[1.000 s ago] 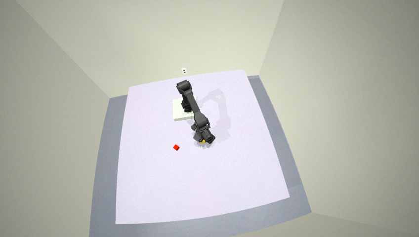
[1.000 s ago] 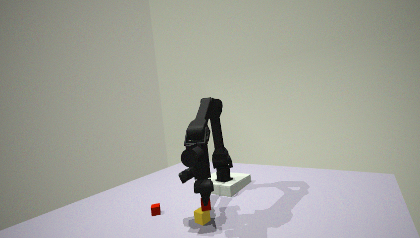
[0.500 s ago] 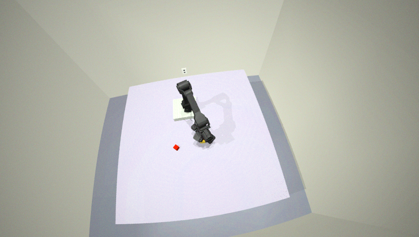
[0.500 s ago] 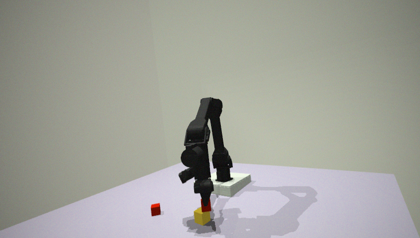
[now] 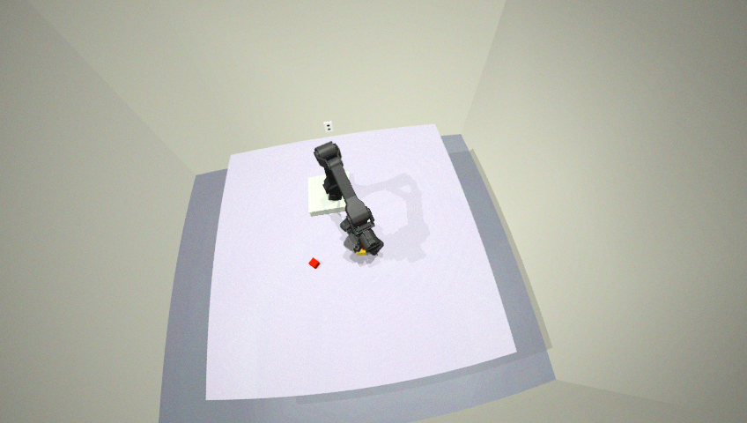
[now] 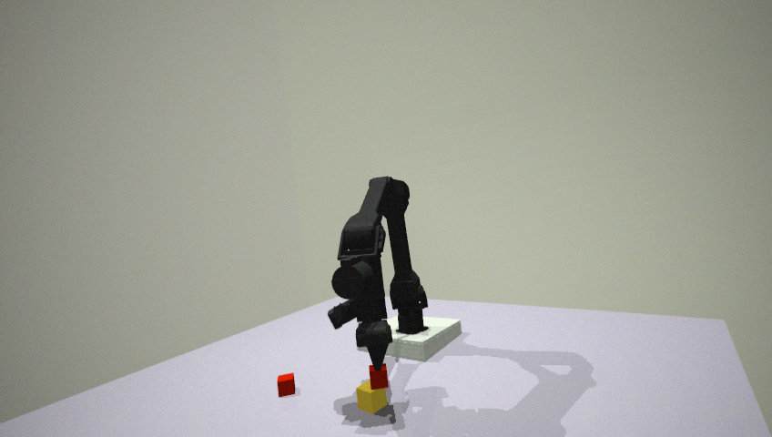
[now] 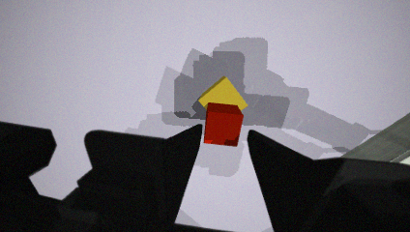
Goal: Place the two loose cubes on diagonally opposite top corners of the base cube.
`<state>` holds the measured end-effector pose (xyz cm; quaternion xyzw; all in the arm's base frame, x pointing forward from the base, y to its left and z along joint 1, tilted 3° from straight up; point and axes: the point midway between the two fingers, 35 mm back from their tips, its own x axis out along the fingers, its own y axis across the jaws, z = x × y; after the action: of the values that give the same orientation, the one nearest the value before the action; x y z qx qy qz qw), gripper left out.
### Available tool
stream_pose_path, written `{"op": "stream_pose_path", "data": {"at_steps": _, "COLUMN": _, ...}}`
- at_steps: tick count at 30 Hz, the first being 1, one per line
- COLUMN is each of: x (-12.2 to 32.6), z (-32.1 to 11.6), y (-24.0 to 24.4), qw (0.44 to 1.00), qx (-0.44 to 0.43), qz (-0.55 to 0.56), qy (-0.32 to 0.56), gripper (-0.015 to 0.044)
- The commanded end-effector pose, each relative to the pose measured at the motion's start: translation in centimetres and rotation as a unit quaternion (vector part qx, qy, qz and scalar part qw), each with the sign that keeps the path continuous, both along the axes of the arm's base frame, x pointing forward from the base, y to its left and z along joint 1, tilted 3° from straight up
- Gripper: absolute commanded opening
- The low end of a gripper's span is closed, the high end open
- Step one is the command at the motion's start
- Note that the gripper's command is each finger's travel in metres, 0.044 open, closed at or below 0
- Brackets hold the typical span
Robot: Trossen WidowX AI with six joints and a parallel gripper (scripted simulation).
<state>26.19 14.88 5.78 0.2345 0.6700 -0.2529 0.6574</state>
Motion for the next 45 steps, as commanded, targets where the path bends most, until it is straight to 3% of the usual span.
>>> {"op": "stream_pose_path", "data": {"at_steps": 1, "x": 0.2, "z": 0.8, "y": 0.1, "qw": 1.000, "qx": 0.003, "qz": 0.000, "qy": -0.004, "gripper": 0.0205}}
{"op": "stream_pose_path", "data": {"at_steps": 14, "x": 0.2, "z": 1.6, "y": 0.1, "qw": 1.000, "qx": 0.003, "qz": 0.000, "qy": -0.004, "gripper": 0.0205}}
{"op": "stream_pose_path", "data": {"at_steps": 16, "x": 0.3, "z": 1.4, "y": -0.2, "qw": 1.000, "qx": 0.001, "qz": 0.013, "qy": -0.002, "gripper": 0.0258}}
{"op": "stream_pose_path", "data": {"at_steps": 30, "x": 4.5, "z": 2.7, "y": -5.9, "qw": 0.961, "qx": 0.006, "qz": 0.278, "qy": 0.000, "gripper": 0.0265}}
{"op": "stream_pose_path", "data": {"at_steps": 45, "x": 7.4, "z": 4.1, "y": -13.5, "qw": 0.840, "qx": 0.008, "qz": 0.543, "qy": 0.006, "gripper": 0.0265}}
